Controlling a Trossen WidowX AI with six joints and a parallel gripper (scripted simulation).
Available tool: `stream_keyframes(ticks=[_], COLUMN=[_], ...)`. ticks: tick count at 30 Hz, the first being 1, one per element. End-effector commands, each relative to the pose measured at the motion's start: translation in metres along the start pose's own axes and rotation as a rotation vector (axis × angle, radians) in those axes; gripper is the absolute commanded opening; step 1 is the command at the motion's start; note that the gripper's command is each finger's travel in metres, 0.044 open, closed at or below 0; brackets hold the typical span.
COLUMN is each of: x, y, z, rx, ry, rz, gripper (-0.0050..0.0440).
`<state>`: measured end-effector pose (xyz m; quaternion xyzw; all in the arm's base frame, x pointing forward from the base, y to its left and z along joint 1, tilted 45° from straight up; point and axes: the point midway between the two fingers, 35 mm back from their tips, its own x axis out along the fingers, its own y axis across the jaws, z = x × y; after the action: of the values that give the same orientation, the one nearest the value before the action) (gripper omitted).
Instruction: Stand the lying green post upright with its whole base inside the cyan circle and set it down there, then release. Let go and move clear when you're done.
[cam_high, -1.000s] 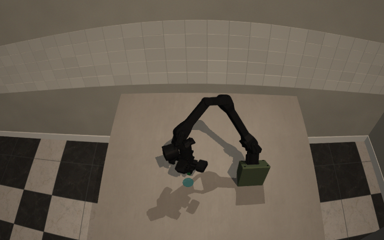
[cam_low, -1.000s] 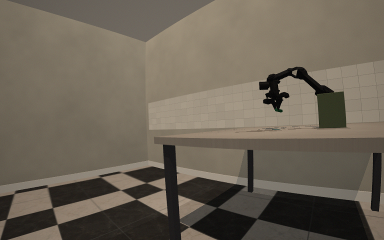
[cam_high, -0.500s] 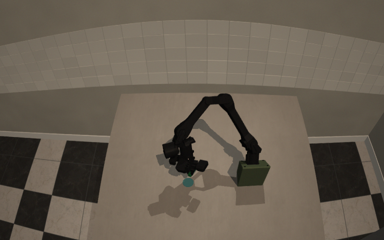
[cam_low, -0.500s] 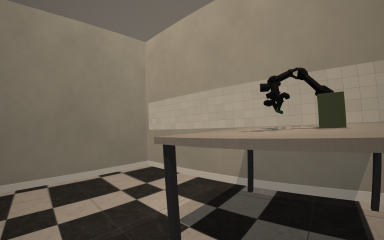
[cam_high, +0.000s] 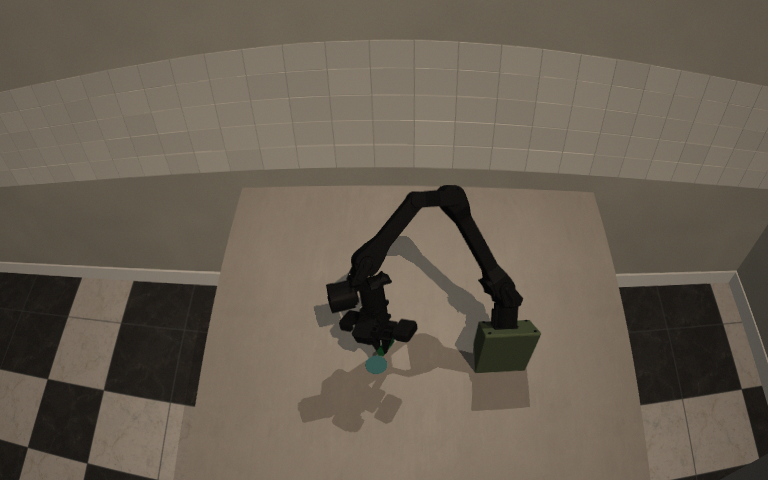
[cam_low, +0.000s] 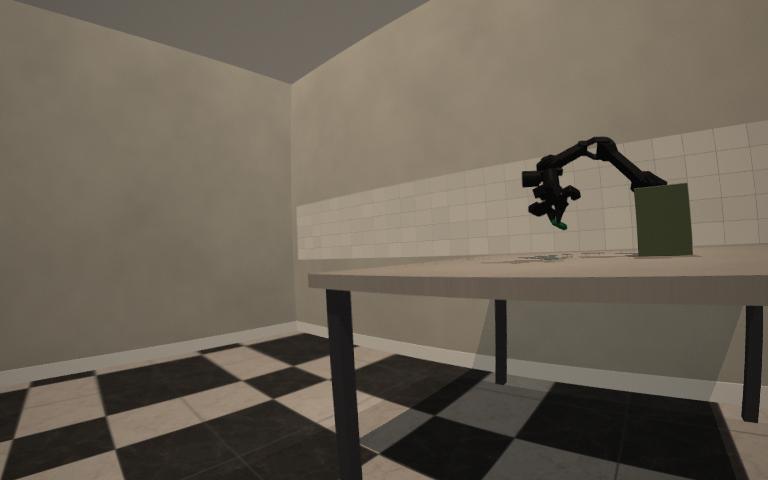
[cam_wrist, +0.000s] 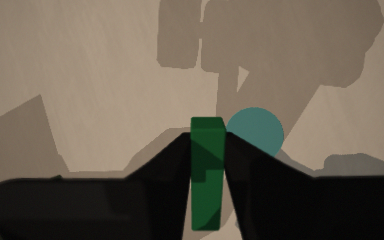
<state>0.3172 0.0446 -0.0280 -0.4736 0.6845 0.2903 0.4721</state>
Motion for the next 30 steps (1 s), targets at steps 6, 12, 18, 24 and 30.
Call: stream_keyframes(ticks=[6,12,18,24,30], x=[-0.0037,-0.0018,-0.0004,0.0004,0.0013], y=[-0.0014,-0.0009,-0.0006,-0.0004,-0.0003], z=[-0.0009,-0.0010,-0.0011,-0.0011,-0.0011], rx=[0.000,-0.004,-0.008,-0.011,-0.015], ry=[-0.072,-0.118,-0.165,-0.197,-0.245], rz=[0.012,0.030,0.045,0.054,0.065], gripper=[0.0022,0.0022,0.0022,0.0022,0.0022])
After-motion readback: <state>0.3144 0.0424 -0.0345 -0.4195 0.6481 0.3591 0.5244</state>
